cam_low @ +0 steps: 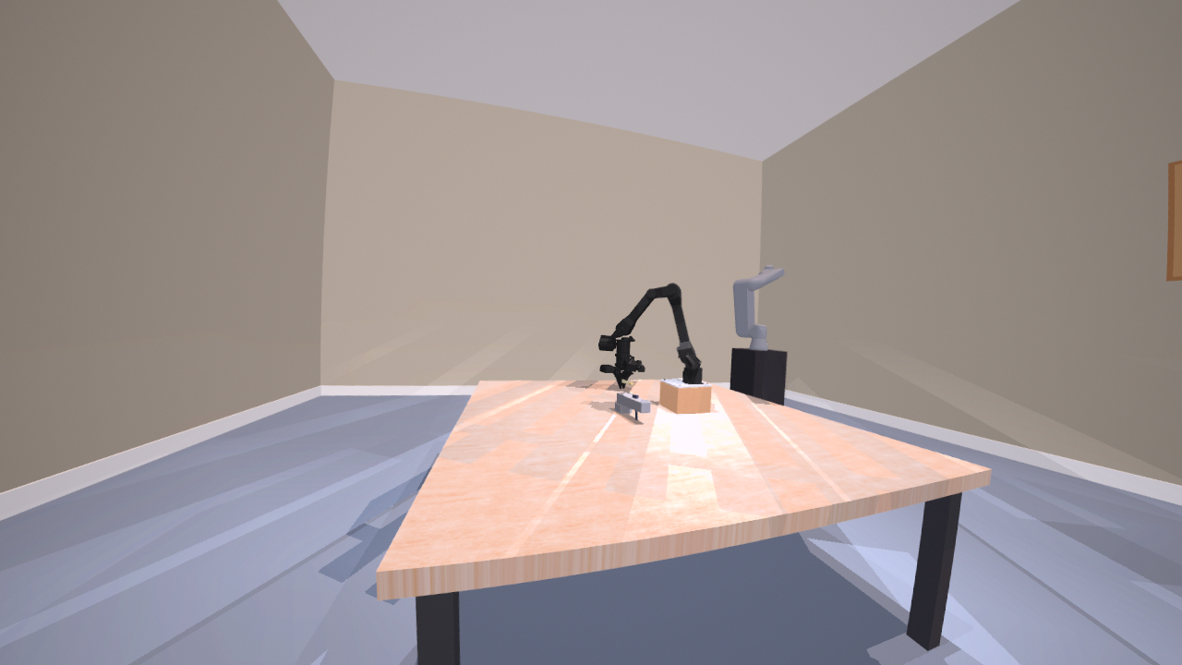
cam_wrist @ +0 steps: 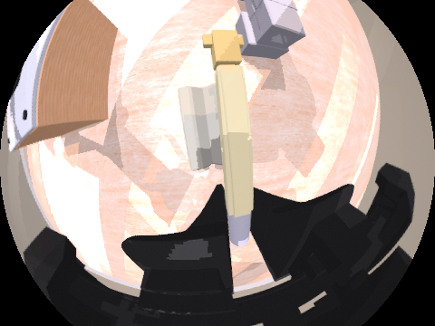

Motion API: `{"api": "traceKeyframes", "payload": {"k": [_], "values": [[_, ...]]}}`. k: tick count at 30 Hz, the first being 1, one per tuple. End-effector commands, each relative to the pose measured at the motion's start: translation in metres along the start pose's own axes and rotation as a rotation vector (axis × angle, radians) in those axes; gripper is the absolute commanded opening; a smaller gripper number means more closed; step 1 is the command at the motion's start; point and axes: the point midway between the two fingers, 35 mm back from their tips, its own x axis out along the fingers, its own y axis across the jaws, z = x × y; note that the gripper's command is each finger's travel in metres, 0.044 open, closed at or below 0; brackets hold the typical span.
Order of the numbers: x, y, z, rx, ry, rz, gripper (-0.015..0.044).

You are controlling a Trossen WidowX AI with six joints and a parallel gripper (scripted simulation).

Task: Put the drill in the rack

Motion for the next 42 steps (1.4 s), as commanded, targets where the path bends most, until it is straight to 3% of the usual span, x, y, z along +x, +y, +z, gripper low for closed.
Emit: {"api": "traceKeyframes", "payload": {"k": [1, 42], "values": [[-0.003, 0.007, -0.001, -0.004, 0.000, -0.007, 0.0000], [0.043, 0.009, -0.001, -0.004, -0.001, -0.006, 0.0000]]}}
